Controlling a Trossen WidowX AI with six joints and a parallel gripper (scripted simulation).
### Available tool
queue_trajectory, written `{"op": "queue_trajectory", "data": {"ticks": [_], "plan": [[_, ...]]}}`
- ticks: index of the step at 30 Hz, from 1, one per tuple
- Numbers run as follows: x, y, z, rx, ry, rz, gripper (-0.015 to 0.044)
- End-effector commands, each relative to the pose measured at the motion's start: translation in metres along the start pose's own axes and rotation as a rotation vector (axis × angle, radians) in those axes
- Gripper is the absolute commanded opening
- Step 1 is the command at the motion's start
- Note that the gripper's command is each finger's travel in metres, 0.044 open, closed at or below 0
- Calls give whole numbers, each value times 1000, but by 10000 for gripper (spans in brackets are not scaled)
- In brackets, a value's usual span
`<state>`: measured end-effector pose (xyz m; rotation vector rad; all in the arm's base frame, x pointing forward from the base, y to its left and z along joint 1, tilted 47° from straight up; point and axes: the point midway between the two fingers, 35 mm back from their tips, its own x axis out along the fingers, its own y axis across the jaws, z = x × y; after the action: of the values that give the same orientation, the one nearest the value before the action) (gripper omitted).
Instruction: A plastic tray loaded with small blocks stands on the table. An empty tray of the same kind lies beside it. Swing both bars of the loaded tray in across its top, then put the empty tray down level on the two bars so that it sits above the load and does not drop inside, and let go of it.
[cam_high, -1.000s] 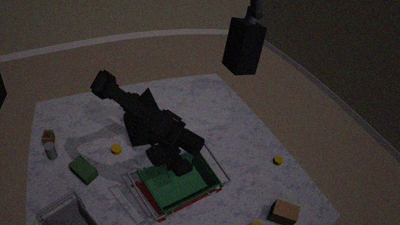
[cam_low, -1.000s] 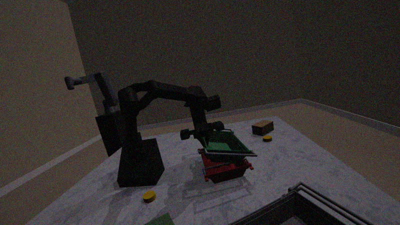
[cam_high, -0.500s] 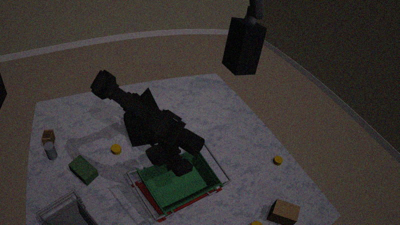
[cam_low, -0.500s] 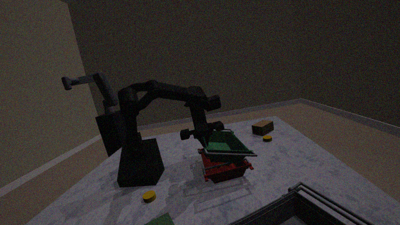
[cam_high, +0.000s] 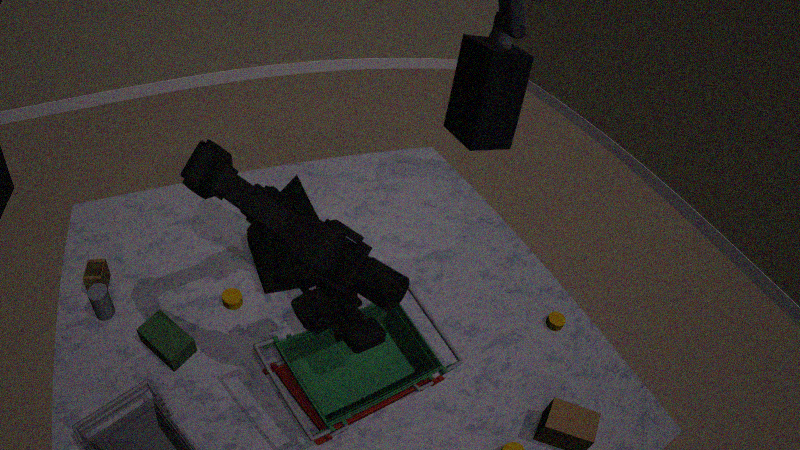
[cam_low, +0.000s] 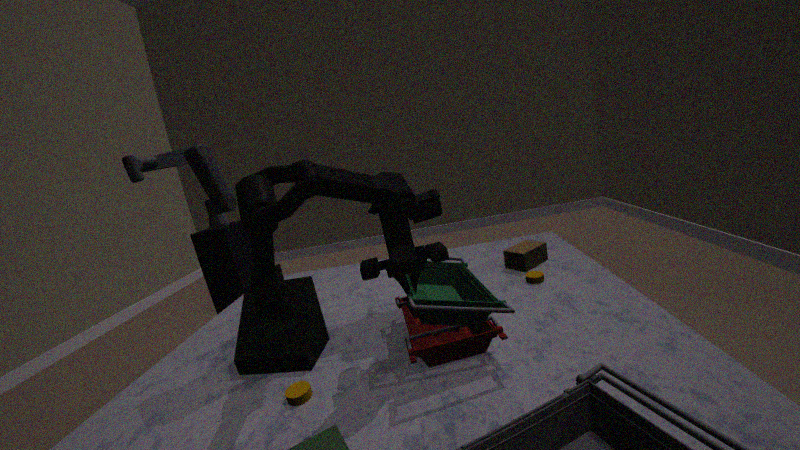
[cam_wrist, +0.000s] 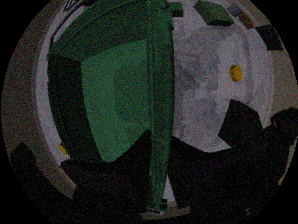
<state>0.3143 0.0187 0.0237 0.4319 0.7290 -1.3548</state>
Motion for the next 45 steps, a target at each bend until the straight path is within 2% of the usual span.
{"op": "queue_trajectory", "data": {"ticks": [1, 45], "plan": [[5, -4, 1, -3, 1, -19, 0], [12, -8, 1, -4, 1, -19, 0]]}}
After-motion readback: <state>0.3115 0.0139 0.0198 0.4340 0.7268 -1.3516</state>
